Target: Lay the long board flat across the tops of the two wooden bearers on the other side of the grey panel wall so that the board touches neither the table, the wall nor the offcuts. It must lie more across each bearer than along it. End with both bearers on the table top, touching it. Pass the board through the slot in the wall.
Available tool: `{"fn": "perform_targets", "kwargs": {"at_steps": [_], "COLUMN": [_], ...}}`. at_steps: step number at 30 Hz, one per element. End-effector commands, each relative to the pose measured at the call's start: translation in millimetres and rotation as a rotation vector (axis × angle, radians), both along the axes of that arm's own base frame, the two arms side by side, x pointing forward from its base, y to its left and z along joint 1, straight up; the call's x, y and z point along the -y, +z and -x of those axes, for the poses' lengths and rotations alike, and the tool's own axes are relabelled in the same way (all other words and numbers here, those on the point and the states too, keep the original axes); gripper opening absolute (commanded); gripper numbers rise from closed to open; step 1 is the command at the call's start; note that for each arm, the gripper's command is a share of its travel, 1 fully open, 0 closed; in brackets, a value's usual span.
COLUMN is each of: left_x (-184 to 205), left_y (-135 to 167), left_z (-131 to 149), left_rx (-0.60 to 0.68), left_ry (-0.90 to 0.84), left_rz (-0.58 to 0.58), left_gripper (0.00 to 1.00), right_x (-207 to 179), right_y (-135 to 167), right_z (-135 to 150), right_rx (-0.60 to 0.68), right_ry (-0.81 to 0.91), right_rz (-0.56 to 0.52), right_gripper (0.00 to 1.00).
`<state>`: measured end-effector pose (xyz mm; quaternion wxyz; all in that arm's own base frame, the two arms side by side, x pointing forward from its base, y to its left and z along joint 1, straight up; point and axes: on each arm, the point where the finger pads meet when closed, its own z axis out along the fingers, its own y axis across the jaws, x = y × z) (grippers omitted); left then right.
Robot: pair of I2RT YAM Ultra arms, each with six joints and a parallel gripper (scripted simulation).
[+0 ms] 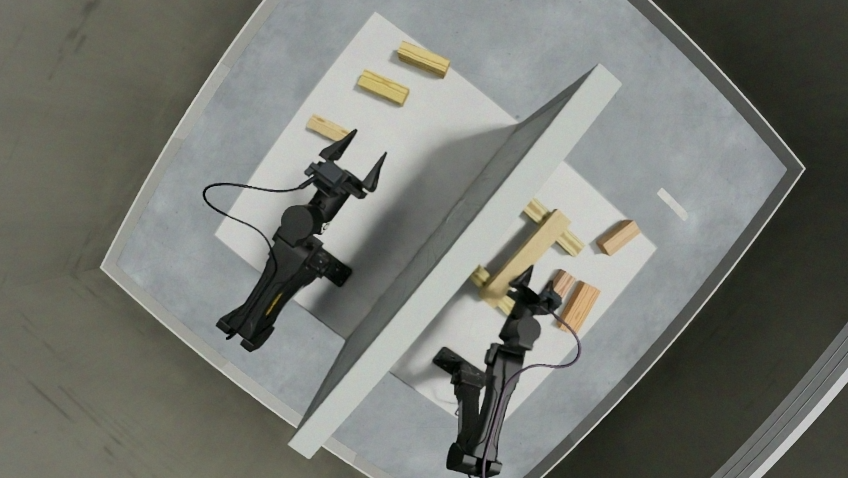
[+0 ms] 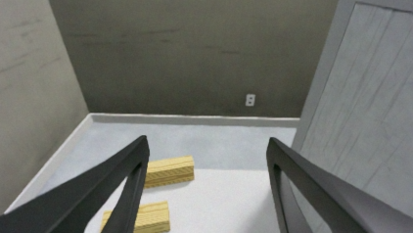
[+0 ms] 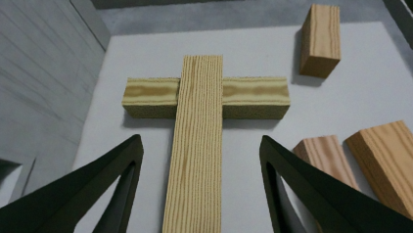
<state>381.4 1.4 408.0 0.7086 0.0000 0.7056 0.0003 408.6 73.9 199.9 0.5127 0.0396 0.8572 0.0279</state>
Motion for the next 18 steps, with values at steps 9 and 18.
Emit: {"fn": "perform_targets", "kwargs": {"at_steps": [9, 18], "left_x": [3, 4], "left_y": [11, 3], "left_z": [9, 9], "left_rx": [0.018, 0.004], "left_ry": [-0.008, -0.007], "left_rz": [0.003, 0.007], "left_gripper": [0.74, 0.74], "right_x": [47, 70], "right_y": [166, 213], "right_z": [9, 32], "right_rx": [0.386, 0.485], "right_ry": [0.058, 0.059], "right_rz": [0.050, 0.122], "right_gripper": [0.74, 0.74]}}
